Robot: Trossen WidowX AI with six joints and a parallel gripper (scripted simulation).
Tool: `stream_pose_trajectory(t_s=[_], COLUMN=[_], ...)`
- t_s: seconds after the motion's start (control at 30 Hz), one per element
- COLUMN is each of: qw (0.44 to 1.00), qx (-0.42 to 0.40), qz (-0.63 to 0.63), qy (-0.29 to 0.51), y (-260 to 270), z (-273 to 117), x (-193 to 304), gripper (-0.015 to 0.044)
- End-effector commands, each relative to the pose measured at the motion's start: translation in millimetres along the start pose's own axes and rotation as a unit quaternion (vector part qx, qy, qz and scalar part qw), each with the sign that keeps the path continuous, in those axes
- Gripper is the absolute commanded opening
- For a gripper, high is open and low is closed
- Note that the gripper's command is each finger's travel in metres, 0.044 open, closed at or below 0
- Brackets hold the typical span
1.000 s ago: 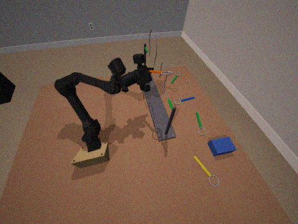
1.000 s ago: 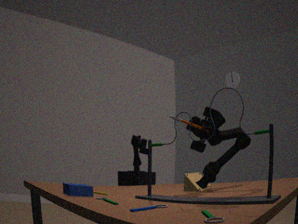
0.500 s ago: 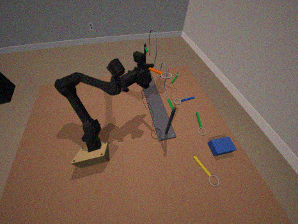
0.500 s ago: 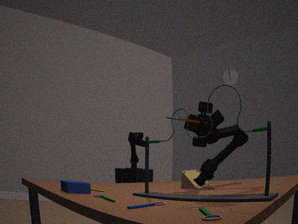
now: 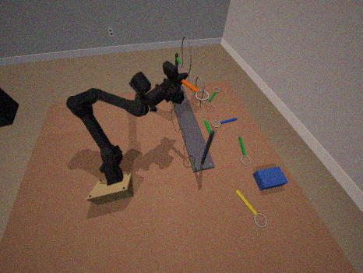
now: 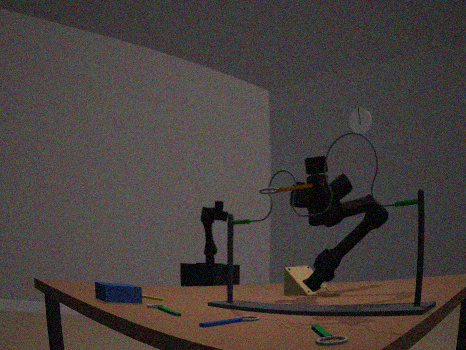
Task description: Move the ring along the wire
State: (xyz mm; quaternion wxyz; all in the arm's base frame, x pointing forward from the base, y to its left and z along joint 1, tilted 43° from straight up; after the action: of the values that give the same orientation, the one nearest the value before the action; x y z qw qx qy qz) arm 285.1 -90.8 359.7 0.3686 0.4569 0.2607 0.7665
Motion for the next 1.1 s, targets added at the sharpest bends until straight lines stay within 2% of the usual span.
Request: stream_pose_trajectory(t_s=[0.0,0.47,1.07], qw=[0.999,0.998,0.997], qx=[-0.017,-0.027,0.036], qz=[0.036,0.053,-0.069], qy=[-0.009,-0.012,0.018], y=[-1,-10,-46], z=[0,0,-6], x=[0,6,12], gripper=[-0.015,-0.015,-0.015])
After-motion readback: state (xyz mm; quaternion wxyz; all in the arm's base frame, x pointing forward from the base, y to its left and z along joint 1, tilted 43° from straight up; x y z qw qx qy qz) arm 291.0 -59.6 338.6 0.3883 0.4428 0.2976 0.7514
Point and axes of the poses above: the point midway between the two fingers, 35 mm back from their tips, its own z axis out along the fingers, its own y axis across the jaws, x = y × z, the point moved 8 cm from there along -z, back along the fingers, and after that the axes turned 12 degrees about -z, right-handed, at the moved point
